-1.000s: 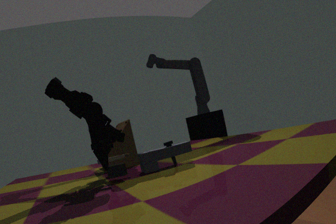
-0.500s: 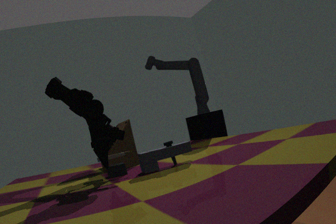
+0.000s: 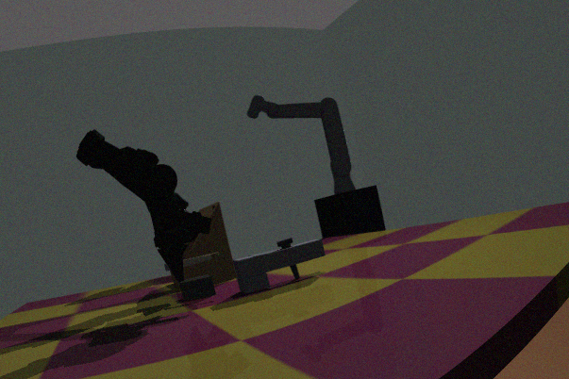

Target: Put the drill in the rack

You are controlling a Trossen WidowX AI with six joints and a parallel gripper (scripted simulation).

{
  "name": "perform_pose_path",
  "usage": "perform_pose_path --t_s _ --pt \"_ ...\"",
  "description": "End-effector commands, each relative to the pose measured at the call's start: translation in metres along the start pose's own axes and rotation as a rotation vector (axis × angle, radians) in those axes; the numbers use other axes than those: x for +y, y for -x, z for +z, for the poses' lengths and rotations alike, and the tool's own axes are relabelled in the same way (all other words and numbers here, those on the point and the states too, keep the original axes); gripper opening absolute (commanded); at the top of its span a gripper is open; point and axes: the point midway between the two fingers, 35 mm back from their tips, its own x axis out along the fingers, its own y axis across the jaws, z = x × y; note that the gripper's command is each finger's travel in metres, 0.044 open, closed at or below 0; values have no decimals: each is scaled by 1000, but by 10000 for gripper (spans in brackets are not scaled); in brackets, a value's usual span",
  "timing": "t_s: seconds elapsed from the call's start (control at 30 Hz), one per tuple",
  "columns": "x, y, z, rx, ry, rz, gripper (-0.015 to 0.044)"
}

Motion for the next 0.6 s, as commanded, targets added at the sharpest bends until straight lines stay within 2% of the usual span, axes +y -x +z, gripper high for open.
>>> perform_pose_path --t_s 0.0,0.57 --pt "-1 3 0 3 -4 -5 0" --pt "-3 9 1 3 -4 -5 0"
